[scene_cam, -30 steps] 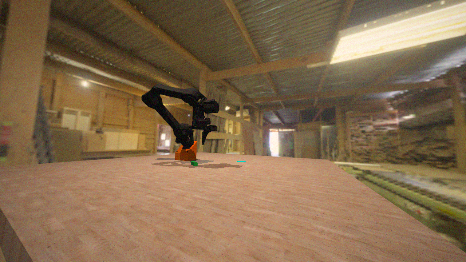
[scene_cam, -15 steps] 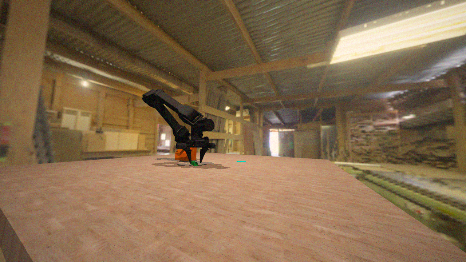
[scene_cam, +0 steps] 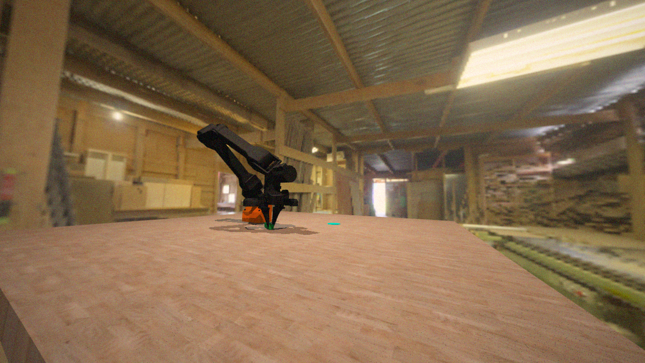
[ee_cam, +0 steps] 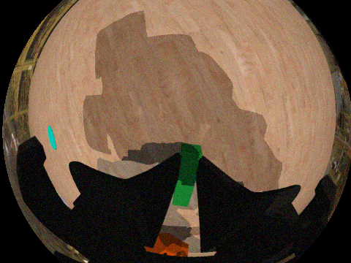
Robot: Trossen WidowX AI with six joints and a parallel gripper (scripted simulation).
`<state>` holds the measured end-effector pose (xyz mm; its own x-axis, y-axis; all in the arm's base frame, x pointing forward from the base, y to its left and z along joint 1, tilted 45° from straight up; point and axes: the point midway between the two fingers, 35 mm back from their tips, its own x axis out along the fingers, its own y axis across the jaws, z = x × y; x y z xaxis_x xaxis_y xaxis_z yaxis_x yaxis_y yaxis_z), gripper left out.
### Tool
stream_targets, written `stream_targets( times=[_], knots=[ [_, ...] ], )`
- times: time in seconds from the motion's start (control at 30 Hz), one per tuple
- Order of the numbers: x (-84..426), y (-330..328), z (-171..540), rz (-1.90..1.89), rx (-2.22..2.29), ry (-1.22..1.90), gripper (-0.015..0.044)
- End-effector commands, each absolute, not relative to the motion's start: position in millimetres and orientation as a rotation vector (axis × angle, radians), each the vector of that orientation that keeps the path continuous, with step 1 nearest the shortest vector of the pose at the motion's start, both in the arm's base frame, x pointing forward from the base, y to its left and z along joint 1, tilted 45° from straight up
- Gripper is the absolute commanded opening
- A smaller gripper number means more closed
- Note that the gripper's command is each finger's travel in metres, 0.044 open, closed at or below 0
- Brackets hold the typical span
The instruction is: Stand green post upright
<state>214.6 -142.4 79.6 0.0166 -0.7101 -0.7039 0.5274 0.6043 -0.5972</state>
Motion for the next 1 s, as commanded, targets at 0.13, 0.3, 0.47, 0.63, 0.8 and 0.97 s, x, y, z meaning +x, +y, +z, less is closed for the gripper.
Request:
stream_targets(
  times=[0.13, 0.3, 0.47, 0.63, 0.8, 0.97],
  knots=[
    [220.1, -127.3, 93.0, -0.965, -0.175, 1.213, 0.0023],
    [221.6, -116.4, 102.0, -0.962, -0.171, 1.216, 0.0023],
    [222.1, -105.6, 111.6, -0.961, -0.169, 1.218, 0.0023],
    [221.6, -95.0, 121.6, -0.96, -0.169, 1.219, 0.0023],
    [220.2, -84.8, 132.2, -0.962, -0.17, 1.219, 0.0023],
    [218.0, -75.0, 143.2, -0.965, -0.174, 1.218, 0.0023]
  ],
)
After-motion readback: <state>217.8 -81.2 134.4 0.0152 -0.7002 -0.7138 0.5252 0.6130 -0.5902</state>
